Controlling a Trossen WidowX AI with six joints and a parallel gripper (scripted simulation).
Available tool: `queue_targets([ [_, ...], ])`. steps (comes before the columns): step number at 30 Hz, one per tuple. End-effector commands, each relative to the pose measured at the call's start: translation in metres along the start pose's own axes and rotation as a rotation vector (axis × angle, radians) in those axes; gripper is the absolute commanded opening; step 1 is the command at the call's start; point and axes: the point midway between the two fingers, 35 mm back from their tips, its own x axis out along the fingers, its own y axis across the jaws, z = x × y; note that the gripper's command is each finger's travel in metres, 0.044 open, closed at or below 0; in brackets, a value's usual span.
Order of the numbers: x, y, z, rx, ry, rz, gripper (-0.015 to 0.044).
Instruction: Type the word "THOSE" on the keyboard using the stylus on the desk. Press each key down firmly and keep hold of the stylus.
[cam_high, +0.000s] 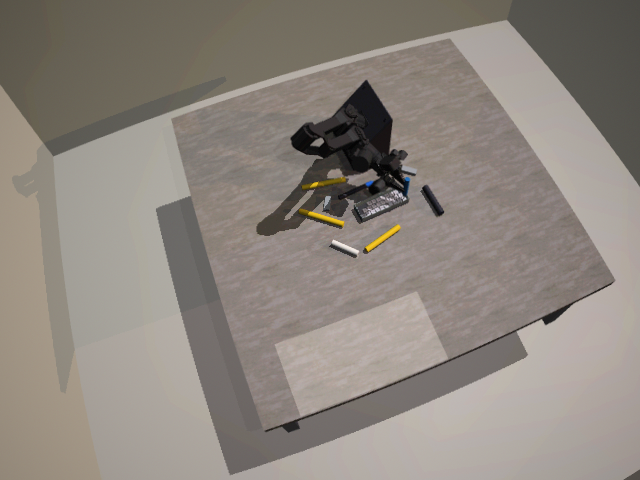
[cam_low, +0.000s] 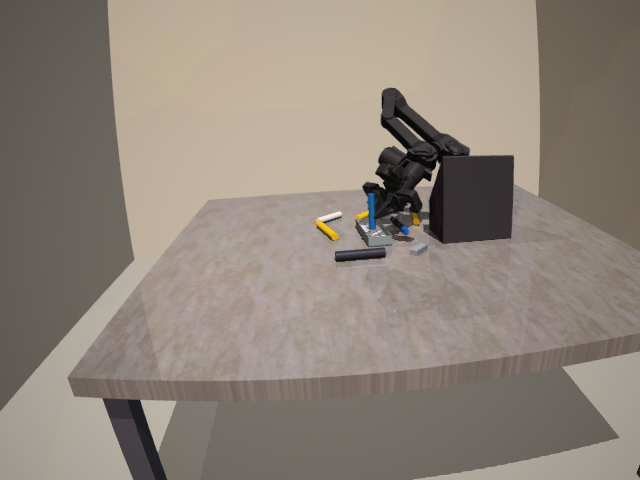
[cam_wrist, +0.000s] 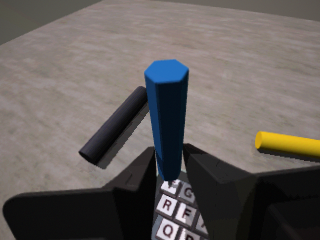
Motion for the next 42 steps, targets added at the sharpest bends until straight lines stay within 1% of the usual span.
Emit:
queue_targets([
  [1,0.002,0.001,-0.001,-0.003,-0.004,0.004,0.0081],
  [21,0.003,0.001,-0.002,-0.003,-0.004,0.004,0.0081],
  [42,-0.016,0.001,0.029,-0.002,-0.006,0.002,0.0081],
])
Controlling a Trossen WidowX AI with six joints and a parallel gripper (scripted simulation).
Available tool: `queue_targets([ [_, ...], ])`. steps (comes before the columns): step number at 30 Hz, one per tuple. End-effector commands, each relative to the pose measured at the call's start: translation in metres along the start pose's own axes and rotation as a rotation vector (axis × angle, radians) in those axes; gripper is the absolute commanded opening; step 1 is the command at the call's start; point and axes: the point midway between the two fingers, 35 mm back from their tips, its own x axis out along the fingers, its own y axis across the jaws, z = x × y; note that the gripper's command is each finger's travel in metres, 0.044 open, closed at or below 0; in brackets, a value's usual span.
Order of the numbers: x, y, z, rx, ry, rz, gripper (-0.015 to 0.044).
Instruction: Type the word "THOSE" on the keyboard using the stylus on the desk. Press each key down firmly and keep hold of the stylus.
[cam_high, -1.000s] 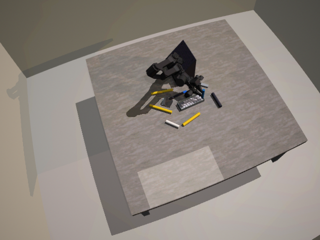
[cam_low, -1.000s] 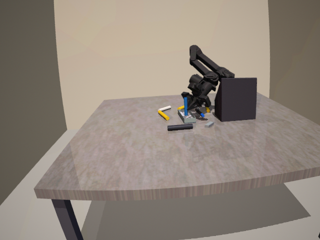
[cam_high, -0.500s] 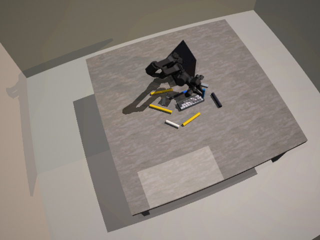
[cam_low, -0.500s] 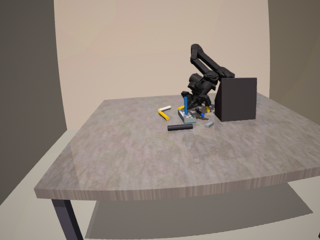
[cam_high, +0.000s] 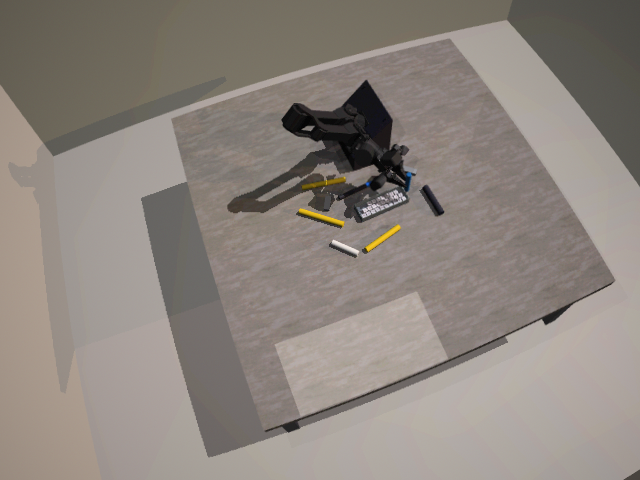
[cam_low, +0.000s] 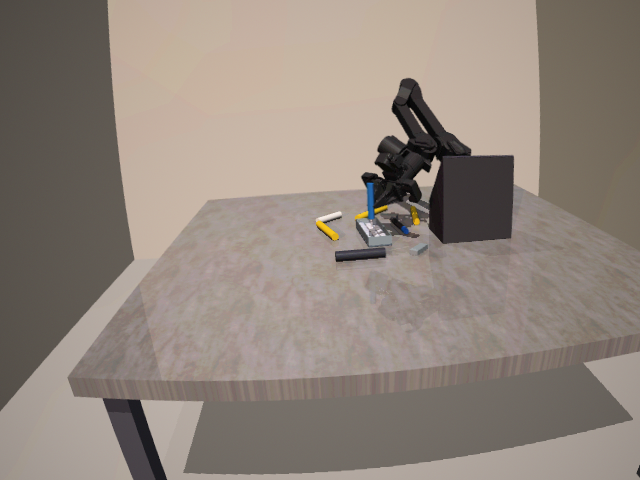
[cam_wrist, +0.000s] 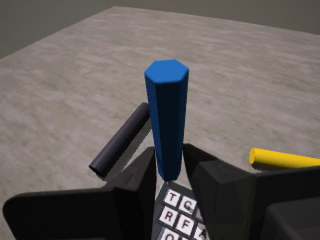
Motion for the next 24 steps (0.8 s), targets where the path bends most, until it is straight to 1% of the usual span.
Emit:
queue_targets([
  [1,-0.005,0.000,0.005,0.003,0.003,-0.005,0.0081],
  [3,-0.002,0.000,0.003,0.000,-0.001,-0.001,0.0085],
  [10,-0.002,0.000,0.003,0.000,-0.001,-0.001,0.0038],
  [11,-0.002,0.000,0.003,0.000,-0.001,-0.001,0.0012],
  [12,-0.002,-0.001,0.003,0.000,-0.001,0.000,0.0000],
  [24,-0.008,-0.023,-0.006,-0.003,0.010,0.010,0.0000],
])
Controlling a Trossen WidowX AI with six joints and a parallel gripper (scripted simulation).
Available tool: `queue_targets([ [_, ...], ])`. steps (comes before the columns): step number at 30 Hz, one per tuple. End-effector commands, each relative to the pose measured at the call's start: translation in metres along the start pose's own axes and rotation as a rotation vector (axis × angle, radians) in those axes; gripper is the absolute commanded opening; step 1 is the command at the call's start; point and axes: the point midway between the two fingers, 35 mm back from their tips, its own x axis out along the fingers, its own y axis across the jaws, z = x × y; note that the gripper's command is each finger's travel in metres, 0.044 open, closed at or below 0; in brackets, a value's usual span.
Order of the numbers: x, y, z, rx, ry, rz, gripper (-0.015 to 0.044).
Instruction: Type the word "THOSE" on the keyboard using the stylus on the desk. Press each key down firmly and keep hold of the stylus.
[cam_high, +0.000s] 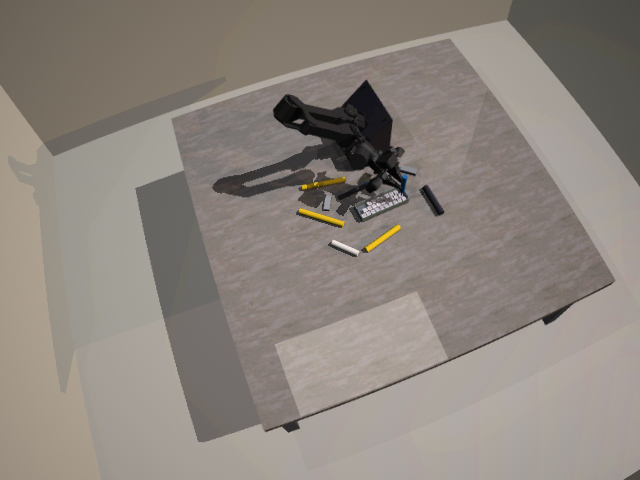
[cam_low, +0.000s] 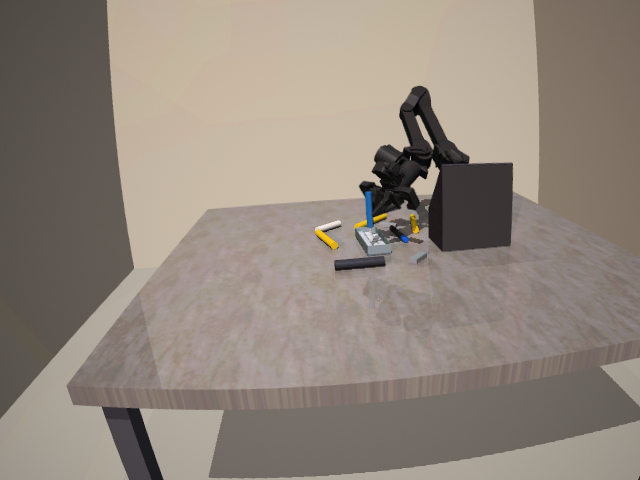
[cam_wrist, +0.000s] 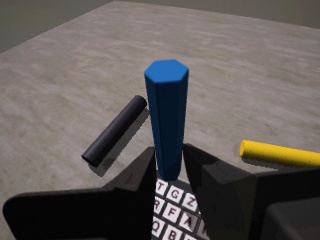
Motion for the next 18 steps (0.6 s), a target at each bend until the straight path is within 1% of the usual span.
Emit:
queue_targets([
  [1,-0.002,-0.012,0.000,-0.003,-0.009,-0.006,0.0000],
  [18,-0.025,-0.043,-0.015,-0.004,-0.005,-0.002,0.0000],
])
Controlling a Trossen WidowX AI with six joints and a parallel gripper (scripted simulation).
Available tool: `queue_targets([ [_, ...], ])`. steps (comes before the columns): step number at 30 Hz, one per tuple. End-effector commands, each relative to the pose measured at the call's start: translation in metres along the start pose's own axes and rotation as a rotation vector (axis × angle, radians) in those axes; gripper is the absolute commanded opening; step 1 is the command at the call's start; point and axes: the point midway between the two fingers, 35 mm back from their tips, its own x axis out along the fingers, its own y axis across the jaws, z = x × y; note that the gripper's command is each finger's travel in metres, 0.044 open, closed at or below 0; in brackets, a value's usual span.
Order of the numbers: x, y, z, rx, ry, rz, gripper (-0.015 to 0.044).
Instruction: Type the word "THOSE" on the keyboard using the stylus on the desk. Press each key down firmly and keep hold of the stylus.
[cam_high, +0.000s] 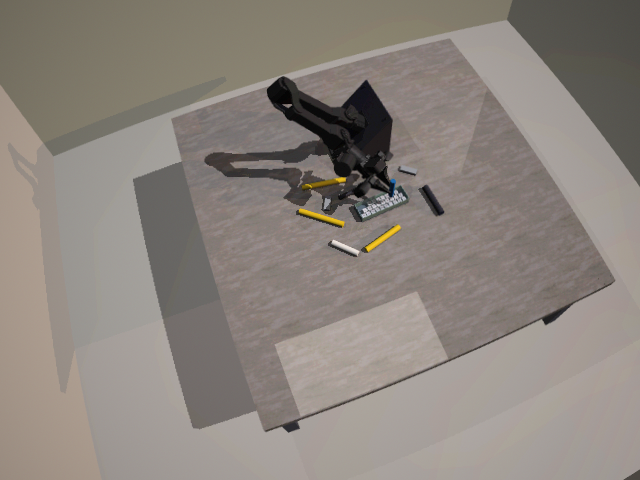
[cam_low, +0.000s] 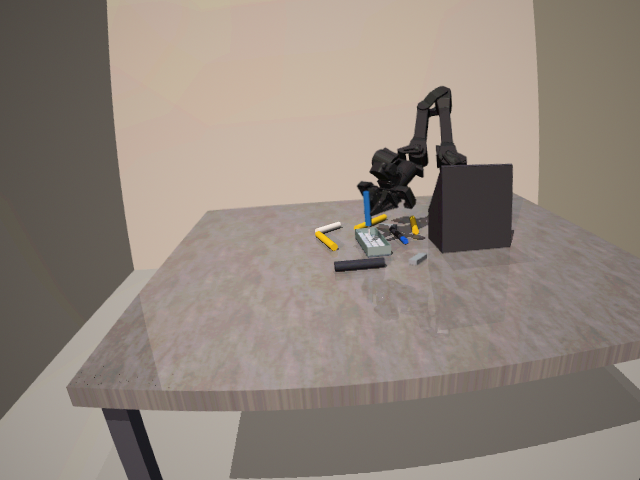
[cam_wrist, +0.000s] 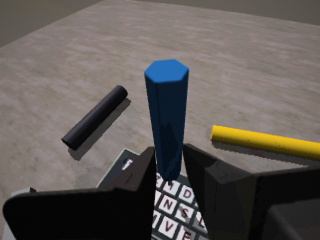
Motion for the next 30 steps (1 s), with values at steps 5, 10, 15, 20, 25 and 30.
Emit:
queue_targets([
  [5,-0.015,-0.017,-0.004,-0.004,-0.011,-0.012,0.0000],
  [10,-0.025,-0.024,-0.009,-0.004,-0.013,-0.016,0.0000],
  [15,-0.037,-0.030,-0.013,-0.003,-0.015,-0.021,0.0000],
  [20,-0.050,-0.034,-0.017,-0.003,-0.018,-0.029,0.0000],
  [25,-0.059,-0.037,-0.019,-0.003,-0.020,-0.035,0.0000],
  [30,-0.059,-0.037,-0.019,-0.003,-0.020,-0.035,0.0000],
])
